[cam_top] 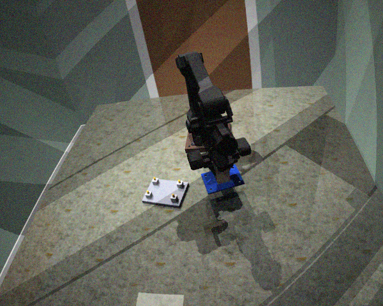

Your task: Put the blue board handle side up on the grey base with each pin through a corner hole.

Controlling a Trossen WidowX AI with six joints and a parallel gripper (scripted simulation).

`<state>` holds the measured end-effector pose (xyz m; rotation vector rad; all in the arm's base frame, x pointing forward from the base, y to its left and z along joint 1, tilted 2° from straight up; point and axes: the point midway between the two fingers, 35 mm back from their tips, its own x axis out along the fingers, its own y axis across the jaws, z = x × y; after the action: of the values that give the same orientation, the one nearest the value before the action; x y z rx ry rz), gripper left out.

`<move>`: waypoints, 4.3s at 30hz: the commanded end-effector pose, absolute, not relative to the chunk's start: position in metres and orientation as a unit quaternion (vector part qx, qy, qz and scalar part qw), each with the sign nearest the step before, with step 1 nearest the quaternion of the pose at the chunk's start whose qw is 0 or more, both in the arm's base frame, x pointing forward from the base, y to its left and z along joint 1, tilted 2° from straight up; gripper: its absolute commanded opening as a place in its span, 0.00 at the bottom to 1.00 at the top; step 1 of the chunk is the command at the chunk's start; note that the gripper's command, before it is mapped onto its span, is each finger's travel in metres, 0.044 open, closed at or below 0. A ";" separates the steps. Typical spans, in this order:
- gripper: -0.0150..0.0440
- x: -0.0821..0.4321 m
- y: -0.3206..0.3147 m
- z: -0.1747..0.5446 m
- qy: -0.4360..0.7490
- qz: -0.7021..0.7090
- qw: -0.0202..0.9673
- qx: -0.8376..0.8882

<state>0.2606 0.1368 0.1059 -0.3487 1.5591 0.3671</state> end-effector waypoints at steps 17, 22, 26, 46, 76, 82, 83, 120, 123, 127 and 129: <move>0.25 0.270 0.115 0.125 0.694 0.138 0.695 -0.128; 0.25 0.275 0.103 0.125 0.696 0.126 0.697 -0.118; 0.25 0.279 0.093 0.125 0.697 0.117 0.699 -0.110; 0.25 0.291 0.041 0.125 0.700 0.069 0.708 -0.070; 0.25 0.290 -0.038 0.126 0.707 0.002 0.708 -0.009; 0.25 0.287 -0.054 0.126 0.708 -0.011 0.707 0.003; 0.25 0.286 -0.056 0.126 0.708 -0.013 0.706 0.005; 0.25 0.284 -0.069 0.105 0.708 -0.019 0.705 0.014; 0.25 0.284 -0.069 0.102 0.708 -0.019 0.705 0.014; 0.25 0.284 -0.069 0.098 0.708 -0.019 0.705 0.014; 0.25 0.284 -0.069 0.096 0.708 -0.019 0.705 0.014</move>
<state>0.2837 -0.0686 0.0983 0.0361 1.5770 -0.0456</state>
